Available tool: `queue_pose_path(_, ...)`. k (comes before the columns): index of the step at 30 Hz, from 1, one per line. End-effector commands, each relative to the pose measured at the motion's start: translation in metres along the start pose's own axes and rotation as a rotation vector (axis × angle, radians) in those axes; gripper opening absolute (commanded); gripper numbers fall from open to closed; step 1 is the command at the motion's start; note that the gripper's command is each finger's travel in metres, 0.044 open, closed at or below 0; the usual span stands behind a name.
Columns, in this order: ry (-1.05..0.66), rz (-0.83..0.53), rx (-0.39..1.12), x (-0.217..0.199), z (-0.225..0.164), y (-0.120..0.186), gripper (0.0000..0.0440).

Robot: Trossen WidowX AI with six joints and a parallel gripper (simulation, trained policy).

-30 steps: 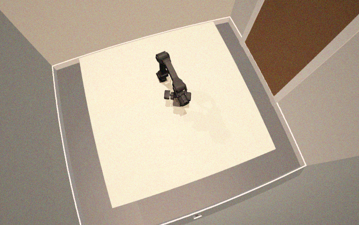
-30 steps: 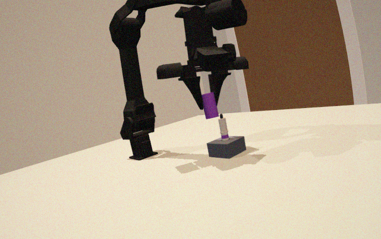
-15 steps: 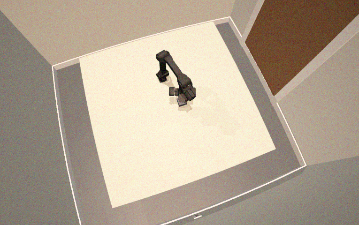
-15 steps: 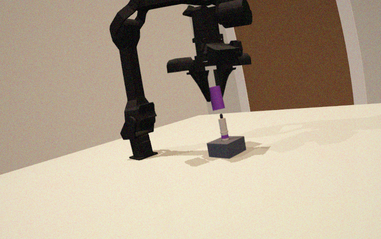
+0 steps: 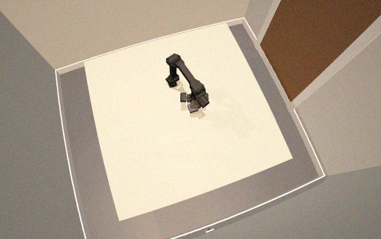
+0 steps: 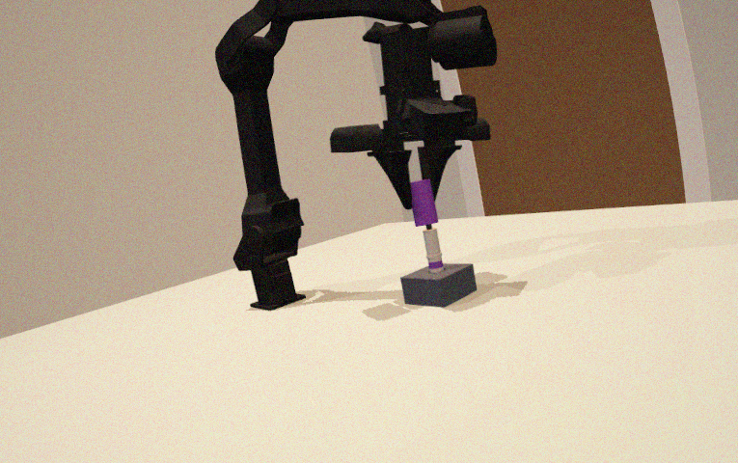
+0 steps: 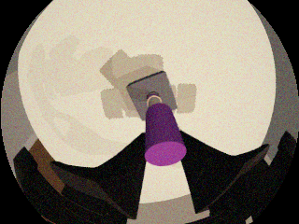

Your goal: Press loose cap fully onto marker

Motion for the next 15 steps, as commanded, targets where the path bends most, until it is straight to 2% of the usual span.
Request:
queue_pose_path(1, 0.012, 0.003, 0.018, 0.001, 0.001, -0.009, 0.0000)
queue_pose_path(15, 0.074, 0.007, 0.056, 0.000, 0.005, -0.046, 0.0003)
Point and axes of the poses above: the point midway between the two fingers, 35 mm back from their tips, its own y axis back along the fingers, its own x axis across the jaws, z = x × y, the point moved 7 cm from there along y, back along the fingers, and after that the axes turned 15 degrees about y, right-handed, at the moved point
